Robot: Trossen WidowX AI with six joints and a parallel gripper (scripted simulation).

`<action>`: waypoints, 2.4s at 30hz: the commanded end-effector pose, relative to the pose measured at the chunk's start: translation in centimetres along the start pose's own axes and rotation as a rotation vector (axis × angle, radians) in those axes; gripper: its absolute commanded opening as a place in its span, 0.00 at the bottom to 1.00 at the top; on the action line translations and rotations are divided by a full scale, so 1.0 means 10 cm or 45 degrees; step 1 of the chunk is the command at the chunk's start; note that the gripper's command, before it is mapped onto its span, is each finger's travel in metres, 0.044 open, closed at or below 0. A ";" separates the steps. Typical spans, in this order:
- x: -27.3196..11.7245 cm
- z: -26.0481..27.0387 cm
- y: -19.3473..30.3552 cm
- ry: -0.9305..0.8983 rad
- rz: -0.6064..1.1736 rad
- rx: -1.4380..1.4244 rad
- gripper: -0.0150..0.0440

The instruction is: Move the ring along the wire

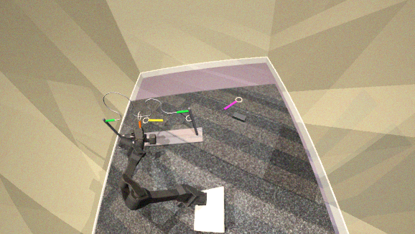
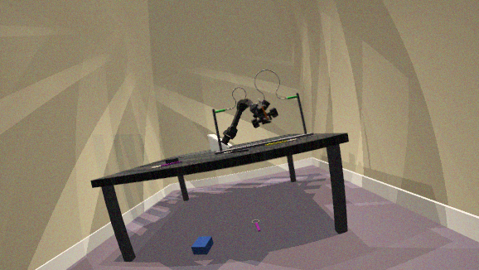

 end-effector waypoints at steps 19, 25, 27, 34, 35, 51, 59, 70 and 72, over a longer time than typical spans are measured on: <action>-0.10 -0.42 -0.10 0.160 0.023 -0.265 0.00; -0.12 -0.49 -0.12 0.173 0.024 -0.286 0.00; -0.12 -0.51 -0.13 0.176 0.024 -0.292 0.00; -0.15 -0.60 -0.16 0.193 0.026 -0.320 0.00; -0.15 -0.61 -0.16 0.197 0.026 -0.326 0.00; -0.24 -0.88 -0.28 0.309 0.040 -0.515 0.00; -0.31 -1.03 -0.38 0.401 0.052 -0.671 0.00; -0.46 -1.23 -0.61 0.567 0.074 -0.954 0.00; -0.49 -1.26 -0.65 0.599 0.078 -1.008 0.00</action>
Point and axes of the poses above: the point midway between the two fingers, 35 mm back from their tips, its own x axis out along the fingers, its own z axis across the jaws, y = z × x, the point moved 6 cm from there along -x, back along the fingers, and after that the axes turned 5 degrees about x, right-handed, at the moved point
